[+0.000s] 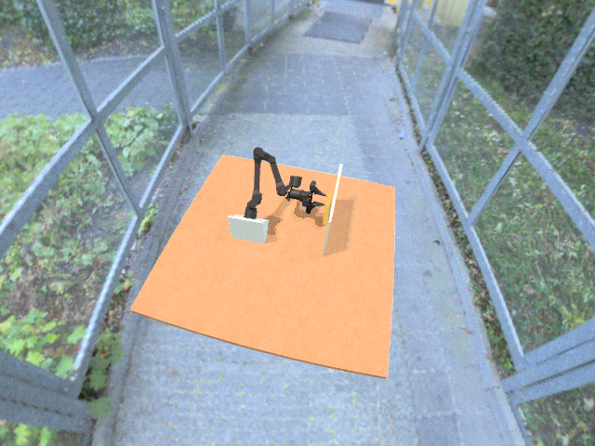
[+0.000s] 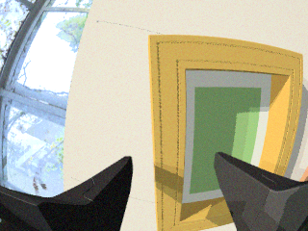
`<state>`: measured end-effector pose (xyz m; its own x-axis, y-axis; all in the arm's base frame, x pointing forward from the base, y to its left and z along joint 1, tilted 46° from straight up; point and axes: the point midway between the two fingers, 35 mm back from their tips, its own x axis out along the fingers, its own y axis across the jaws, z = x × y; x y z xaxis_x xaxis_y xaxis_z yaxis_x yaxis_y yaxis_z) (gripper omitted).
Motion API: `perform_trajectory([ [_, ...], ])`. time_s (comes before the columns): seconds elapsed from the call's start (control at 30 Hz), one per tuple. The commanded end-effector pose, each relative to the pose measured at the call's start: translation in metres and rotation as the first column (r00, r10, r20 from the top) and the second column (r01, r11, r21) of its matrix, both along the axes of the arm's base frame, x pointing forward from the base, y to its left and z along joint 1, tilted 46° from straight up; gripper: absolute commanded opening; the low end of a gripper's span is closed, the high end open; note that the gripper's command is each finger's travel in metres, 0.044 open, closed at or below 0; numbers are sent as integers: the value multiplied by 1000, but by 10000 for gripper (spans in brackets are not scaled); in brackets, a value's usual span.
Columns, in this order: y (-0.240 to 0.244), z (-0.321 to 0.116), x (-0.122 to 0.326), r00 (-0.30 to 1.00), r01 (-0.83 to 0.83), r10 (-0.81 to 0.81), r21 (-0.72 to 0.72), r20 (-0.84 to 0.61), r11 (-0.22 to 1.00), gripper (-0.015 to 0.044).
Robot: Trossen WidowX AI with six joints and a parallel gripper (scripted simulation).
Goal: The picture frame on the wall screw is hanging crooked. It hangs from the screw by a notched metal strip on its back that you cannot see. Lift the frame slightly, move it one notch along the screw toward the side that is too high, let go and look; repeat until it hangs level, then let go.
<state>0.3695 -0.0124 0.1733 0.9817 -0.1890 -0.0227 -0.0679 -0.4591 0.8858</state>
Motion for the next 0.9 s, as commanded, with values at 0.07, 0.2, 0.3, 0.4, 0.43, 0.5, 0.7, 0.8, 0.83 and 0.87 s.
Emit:
perform_trajectory([
  [0.07,-2,2,12,1000,-2,2,-3,8,1000,260],
  [0.2,-3,2,17,1000,-2,2,-3,8,1000,260],
  [0.3,-4,2,17,1000,-2,2,-3,8,1000,260],
  [0.4,-4,2,17,1000,-2,2,-3,8,1000,260],
  [0.43,-4,2,17,1000,-2,2,-3,8,1000,260],
  [0.5,-4,2,17,1000,-2,2,-3,8,1000,260],
  [0.7,-4,2,17,1000,-2,2,-3,8,1000,260],
  [0.8,-4,2,17,1000,-2,2,-3,8,1000,260],
  [0.83,-4,2,17,1000,-2,2,-3,8,1000,260],
  [0.87,-4,2,17,1000,-2,2,-3,8,1000,260],
])
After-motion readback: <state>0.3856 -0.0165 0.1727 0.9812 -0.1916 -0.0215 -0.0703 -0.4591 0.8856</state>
